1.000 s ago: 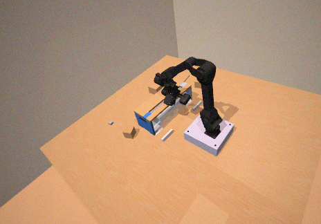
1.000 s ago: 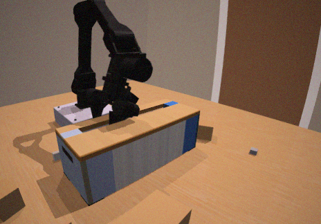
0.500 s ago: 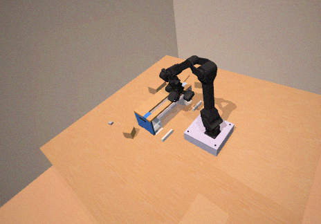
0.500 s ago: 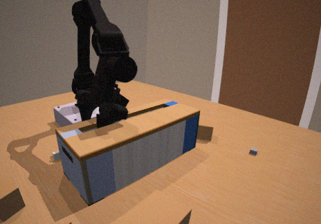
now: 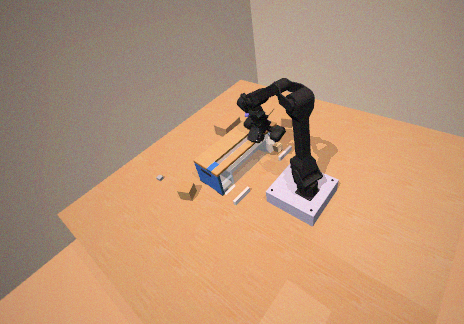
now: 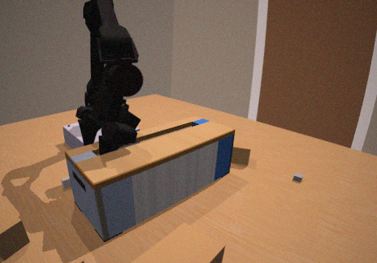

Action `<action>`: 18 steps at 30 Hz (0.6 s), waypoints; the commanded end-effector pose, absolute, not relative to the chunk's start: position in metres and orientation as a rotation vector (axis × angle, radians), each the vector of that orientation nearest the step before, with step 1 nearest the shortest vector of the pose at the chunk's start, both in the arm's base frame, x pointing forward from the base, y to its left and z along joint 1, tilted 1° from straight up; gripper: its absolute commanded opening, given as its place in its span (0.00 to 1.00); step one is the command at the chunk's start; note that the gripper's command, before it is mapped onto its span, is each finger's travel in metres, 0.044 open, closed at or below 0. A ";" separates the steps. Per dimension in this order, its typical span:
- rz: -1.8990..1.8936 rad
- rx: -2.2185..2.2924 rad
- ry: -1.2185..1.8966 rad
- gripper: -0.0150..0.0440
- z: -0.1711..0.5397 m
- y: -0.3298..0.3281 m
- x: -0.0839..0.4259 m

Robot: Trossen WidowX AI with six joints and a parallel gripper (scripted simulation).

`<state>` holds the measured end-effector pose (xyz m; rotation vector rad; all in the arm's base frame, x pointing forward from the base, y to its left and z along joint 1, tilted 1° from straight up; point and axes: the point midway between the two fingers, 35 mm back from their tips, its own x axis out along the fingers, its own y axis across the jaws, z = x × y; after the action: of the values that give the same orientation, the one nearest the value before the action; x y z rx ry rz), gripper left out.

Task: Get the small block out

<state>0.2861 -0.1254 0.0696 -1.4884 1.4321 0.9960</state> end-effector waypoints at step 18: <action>0.509 -1.104 1.463 0.74 0.139 -0.137 0.289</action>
<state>0.2901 -0.1331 0.1334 -1.2852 1.4671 0.6992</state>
